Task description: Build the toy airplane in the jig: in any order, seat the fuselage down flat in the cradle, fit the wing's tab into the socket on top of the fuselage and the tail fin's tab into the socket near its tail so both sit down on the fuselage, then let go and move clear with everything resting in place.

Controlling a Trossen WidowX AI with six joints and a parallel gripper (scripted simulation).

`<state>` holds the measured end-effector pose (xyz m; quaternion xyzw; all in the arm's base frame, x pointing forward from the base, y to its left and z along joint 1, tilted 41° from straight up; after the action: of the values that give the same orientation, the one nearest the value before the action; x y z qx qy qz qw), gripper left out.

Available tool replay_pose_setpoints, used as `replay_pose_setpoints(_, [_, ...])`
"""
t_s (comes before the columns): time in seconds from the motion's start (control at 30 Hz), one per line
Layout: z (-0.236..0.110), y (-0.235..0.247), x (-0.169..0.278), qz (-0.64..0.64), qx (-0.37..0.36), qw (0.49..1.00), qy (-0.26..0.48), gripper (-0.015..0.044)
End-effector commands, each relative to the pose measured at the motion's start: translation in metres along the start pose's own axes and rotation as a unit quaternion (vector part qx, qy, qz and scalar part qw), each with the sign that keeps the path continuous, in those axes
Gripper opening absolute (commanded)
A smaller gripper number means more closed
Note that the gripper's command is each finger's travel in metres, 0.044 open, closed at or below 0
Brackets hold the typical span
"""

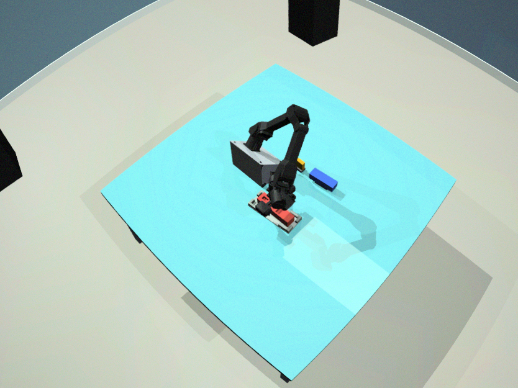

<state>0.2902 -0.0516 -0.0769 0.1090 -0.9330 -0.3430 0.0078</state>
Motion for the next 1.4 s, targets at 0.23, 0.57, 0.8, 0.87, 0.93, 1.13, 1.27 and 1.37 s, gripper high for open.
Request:
replay_pose_setpoints(0.23, [-0.080, -0.003, -0.002, 0.002, 0.001, 1.000, -0.001, 0.0440])
replay_pose_setpoints(0.57, [-0.107, -0.005, -0.002, 0.002, 0.000, 1.000, -0.002, 0.0440])
replay_pose_setpoints(0.8, [-0.109, -0.003, -0.005, -0.046, 0.000, 0.999, -0.002, 0.0440])
replay_pose_setpoints(0.87, [-0.109, 0.007, -0.012, -0.051, 0.003, 0.999, -0.001, 0.0440])
replay_pose_setpoints(0.93, [-0.109, 0.028, -0.025, -0.061, 0.008, 0.998, -0.001, 0.0440])
replay_pose_setpoints(1.13, [-0.105, 0.109, -0.059, -0.077, 0.015, 0.997, -0.002, 0.0440])
replay_pose_setpoints(1.27, [-0.100, 0.179, -0.071, -0.061, 0.010, 0.998, -0.004, 0.0440])
replay_pose_setpoints(1.37, [-0.096, 0.233, -0.069, -0.051, -0.001, 0.999, -0.004, 0.0440])
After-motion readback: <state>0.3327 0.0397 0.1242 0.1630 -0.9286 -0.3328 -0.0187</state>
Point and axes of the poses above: the point midway between the two fingers, 35 mm back from their tips, its own z axis out along the fingers, its own y axis across the jaws, x = y × z, the point moved 4 cm from there along -z, back along the fingers, and after that the axes turned 3 degrees about -z, right-handed, at the moved point
